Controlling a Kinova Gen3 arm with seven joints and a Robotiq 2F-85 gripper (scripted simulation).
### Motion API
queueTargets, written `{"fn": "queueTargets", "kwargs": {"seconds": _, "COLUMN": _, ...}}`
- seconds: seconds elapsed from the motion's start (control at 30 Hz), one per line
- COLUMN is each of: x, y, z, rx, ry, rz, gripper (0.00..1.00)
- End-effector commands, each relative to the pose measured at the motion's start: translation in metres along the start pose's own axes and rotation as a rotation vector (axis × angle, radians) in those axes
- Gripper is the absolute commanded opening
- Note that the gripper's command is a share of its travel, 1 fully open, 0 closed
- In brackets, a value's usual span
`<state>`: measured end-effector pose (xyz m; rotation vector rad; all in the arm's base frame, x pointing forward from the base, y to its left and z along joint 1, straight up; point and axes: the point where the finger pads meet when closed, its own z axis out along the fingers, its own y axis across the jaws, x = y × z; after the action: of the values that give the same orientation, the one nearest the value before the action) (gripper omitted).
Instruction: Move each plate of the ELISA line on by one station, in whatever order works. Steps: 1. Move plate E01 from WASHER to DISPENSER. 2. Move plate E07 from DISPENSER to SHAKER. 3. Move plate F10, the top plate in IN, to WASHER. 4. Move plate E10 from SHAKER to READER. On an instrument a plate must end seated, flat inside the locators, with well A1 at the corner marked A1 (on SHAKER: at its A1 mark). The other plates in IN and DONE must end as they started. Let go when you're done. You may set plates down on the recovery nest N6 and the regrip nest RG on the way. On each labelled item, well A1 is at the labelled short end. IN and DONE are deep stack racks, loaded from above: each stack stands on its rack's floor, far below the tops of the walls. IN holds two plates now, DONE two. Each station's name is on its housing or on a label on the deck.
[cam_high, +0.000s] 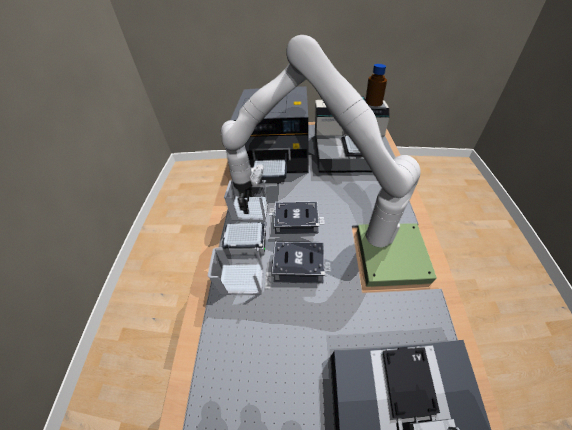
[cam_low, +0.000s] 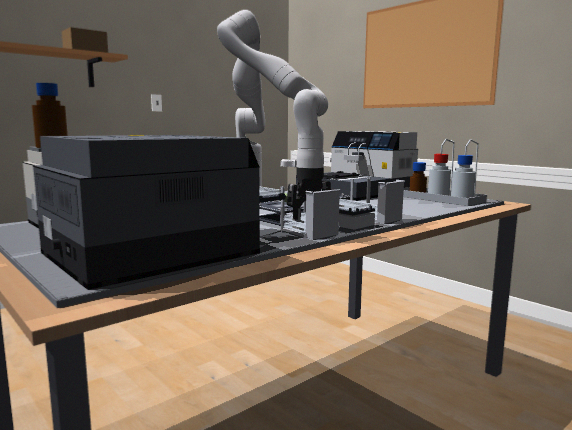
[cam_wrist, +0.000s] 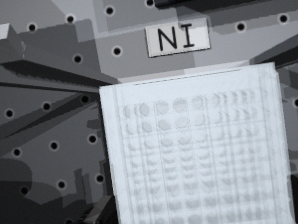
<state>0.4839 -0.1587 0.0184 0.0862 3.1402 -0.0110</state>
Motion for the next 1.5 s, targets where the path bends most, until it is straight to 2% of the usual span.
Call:
{"fn": "queueTargets", "kwargs": {"seconds": 0.0, "x": -0.001, "y": 0.000, "z": -0.002, "rx": 0.001, "ry": -0.002, "rz": 0.000, "gripper": 0.94}}
{"fn": "queueTargets", "kwargs": {"seconds": 1.47, "x": -0.001, "y": 0.000, "z": -0.024, "rx": 0.001, "ry": -0.002, "rz": 0.000, "gripper": 0.94}}
